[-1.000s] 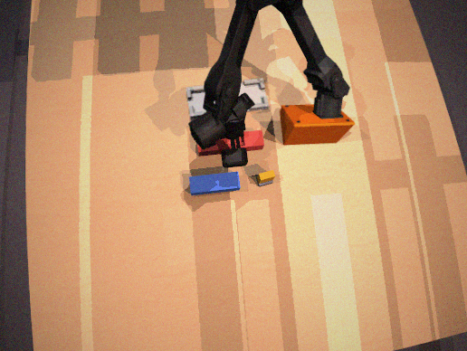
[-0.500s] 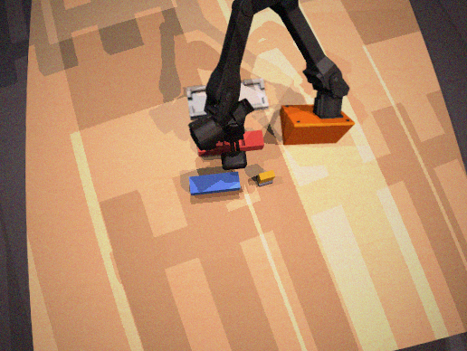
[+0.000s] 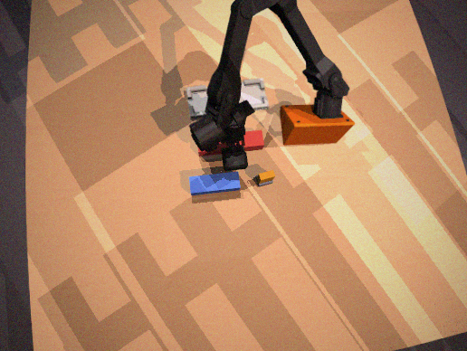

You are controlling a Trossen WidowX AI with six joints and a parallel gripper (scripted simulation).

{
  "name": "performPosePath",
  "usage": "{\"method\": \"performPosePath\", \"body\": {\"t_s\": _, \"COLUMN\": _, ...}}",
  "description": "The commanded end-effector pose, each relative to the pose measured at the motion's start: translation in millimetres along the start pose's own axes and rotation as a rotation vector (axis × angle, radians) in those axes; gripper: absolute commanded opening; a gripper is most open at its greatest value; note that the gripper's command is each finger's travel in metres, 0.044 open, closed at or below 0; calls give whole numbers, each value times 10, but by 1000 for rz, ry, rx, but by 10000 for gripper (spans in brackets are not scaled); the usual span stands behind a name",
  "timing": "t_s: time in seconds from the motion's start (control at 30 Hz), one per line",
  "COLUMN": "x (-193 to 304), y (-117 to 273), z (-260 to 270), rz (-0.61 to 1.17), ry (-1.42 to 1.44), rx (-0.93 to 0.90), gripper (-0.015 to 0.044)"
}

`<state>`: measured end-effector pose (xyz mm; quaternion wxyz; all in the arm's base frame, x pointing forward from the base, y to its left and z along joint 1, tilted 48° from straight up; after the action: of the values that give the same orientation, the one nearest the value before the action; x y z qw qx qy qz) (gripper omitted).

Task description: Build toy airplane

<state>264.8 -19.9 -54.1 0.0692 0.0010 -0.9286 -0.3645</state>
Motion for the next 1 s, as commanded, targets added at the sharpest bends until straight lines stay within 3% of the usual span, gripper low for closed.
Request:
{"method": "performPosePath", "body": {"t_s": 0.0, "x": 3, "y": -4, "z": -1, "rz": -1, "ry": 5, "rx": 3, "gripper": 184}}
{"method": "performPosePath", "body": {"t_s": 0.1, "x": 3, "y": -4, "z": -1, "rz": -1, "ry": 5, "rx": 3, "gripper": 164}}
{"method": "performPosePath", "body": {"t_s": 0.3, "x": -22, "y": 93, "z": 8, "rz": -3, "ry": 5, "rx": 0, "gripper": 6}}
{"method": "performPosePath", "body": {"t_s": 0.97, "x": -82, "y": 686, "z": 36, "rz": -5, "ry": 7, "rx": -10, "gripper": 0}}
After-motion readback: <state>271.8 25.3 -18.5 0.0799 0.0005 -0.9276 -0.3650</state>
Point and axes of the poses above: the point midway between the two fingers, 35 mm back from their tips, its own y axis back along the fingers, its own z axis across the jaws, x = y × z, the point moved 2 cm from there along y, back along the fingers, and after that the axes turned 8 degrees about y, right-handed, at the moved point
